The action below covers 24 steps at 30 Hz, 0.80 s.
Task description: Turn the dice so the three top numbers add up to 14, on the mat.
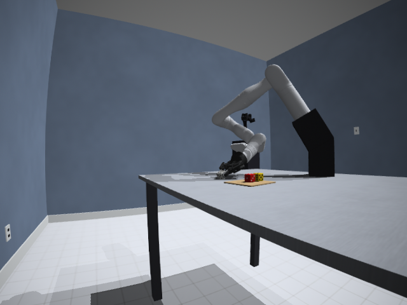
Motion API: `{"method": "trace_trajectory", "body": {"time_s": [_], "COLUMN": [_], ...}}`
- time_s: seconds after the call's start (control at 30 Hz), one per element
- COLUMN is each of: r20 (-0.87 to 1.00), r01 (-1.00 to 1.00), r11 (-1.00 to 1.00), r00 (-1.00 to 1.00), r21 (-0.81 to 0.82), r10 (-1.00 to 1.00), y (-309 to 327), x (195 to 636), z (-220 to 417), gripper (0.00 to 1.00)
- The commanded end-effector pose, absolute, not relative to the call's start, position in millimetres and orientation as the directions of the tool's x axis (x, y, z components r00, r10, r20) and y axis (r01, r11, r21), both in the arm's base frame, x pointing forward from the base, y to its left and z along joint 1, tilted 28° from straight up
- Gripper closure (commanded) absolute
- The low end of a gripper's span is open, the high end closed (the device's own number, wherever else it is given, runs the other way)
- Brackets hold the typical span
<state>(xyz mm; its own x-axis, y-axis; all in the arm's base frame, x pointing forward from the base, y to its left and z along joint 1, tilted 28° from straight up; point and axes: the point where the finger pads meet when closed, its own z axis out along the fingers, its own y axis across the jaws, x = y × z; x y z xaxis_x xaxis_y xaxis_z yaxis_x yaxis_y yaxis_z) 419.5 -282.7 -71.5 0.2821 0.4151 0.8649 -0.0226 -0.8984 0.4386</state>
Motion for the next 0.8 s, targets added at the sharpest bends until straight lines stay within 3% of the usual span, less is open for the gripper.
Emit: {"method": "trace_trajectory", "body": {"time_s": [0.0,0.5,0.77], "r20": [0.867,0.867,0.867], "r01": [-0.015,-0.015,-0.015], "r11": [-0.901,-0.901,-0.901], "r00": [0.278,0.278,0.278], "r21": [0.435,0.435,0.435], "r10": [0.414,0.414,0.414], "y": [-280.3,-280.3,-280.3], "x": [419.5,419.5,419.5], "z": [-72.2,-72.2,-72.2], "gripper": [0.74,0.54,0.54]}}
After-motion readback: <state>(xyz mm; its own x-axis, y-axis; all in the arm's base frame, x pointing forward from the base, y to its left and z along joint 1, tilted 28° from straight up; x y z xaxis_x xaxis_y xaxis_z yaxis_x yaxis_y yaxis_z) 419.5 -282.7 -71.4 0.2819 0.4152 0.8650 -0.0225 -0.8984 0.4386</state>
